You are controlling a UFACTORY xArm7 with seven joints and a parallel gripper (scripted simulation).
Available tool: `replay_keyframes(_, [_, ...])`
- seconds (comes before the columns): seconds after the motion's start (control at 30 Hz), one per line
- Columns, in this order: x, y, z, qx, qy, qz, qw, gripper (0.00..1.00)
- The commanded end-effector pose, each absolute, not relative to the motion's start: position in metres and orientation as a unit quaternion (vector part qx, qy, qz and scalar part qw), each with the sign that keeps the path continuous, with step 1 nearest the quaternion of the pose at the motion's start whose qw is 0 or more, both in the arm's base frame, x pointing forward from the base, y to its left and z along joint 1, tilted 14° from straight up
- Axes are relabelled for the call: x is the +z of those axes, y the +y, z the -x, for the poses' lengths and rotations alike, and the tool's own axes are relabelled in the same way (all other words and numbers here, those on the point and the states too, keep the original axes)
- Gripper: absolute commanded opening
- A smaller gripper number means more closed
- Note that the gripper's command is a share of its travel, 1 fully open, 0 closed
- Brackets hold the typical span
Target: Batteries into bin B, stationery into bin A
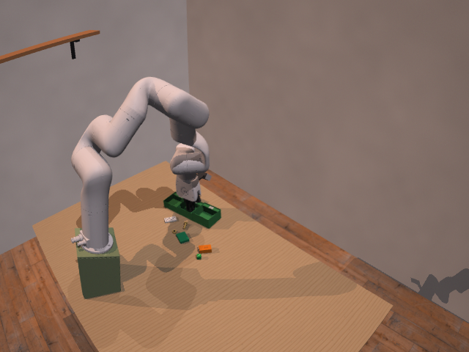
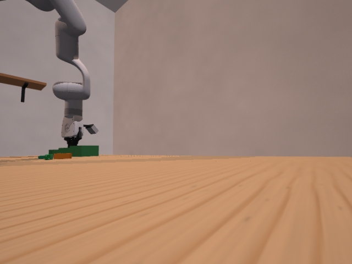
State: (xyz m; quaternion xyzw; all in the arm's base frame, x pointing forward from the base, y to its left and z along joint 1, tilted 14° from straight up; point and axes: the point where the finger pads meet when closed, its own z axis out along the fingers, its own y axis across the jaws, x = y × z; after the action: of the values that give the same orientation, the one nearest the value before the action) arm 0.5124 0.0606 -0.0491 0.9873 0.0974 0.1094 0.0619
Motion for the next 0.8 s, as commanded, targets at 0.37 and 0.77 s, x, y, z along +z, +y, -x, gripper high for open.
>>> replay_keyframes(0.37, [-0.048, 0.061, -0.514, 0.111, 0.098, -0.987, 0.062, 0.07])
replay_keyframes(0.77, [-0.035, 0.063, -0.511, 0.111, 0.098, -0.987, 0.062, 0.07])
